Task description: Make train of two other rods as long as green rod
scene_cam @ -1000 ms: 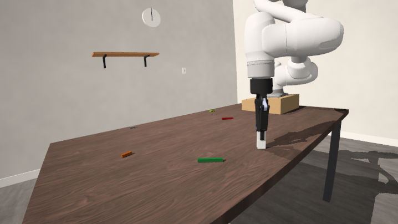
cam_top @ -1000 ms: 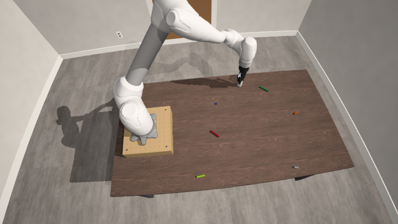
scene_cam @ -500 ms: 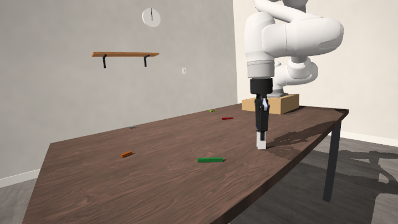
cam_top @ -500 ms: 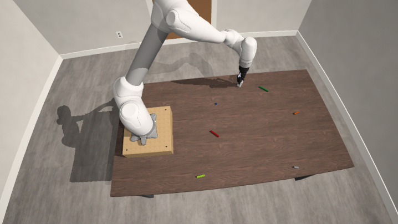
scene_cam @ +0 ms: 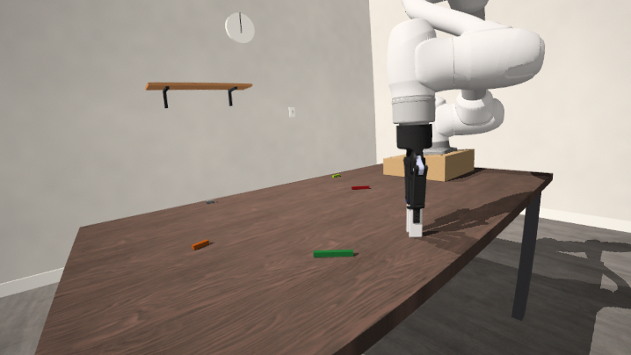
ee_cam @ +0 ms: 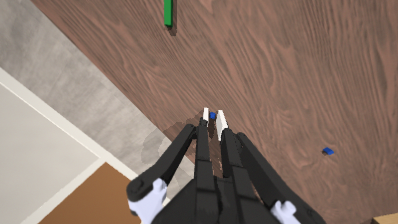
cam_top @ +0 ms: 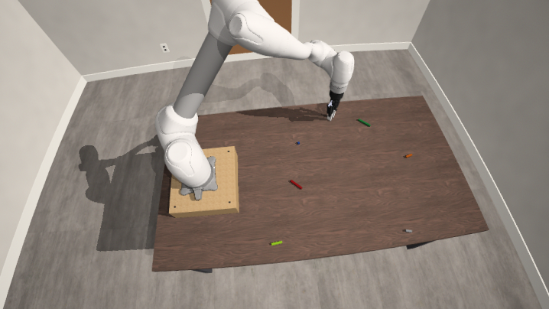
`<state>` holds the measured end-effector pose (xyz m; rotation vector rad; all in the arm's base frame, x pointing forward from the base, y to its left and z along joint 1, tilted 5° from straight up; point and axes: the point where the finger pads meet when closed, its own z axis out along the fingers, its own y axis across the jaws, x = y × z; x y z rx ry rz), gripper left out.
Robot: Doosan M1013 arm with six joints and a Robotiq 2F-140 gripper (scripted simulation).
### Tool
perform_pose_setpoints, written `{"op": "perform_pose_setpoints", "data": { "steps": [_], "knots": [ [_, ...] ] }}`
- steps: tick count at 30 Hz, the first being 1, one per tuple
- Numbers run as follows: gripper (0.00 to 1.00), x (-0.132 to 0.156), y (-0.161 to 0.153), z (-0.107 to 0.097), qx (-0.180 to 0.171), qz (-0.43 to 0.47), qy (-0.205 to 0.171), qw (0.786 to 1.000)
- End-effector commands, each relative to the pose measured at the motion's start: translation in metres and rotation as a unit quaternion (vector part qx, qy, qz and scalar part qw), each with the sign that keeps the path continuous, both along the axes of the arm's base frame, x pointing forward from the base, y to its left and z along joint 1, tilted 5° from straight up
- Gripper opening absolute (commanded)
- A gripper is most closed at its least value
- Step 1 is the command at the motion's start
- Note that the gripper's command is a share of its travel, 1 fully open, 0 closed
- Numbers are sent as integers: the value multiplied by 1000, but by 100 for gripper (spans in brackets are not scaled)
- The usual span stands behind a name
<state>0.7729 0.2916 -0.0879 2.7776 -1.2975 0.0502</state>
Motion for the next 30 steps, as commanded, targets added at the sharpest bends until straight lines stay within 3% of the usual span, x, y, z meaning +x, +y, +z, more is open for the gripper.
{"op": "perform_pose_setpoints", "data": {
  "steps": [1,10,23,30],
  "knots": [
    [23,0,0,0,0,0,0,1000],
    [23,0,1,10,0,0,0,1000],
    [23,0,6,74,0,0,0,1000],
    [23,0,7,88,0,0,0,1000]
  ]
}}
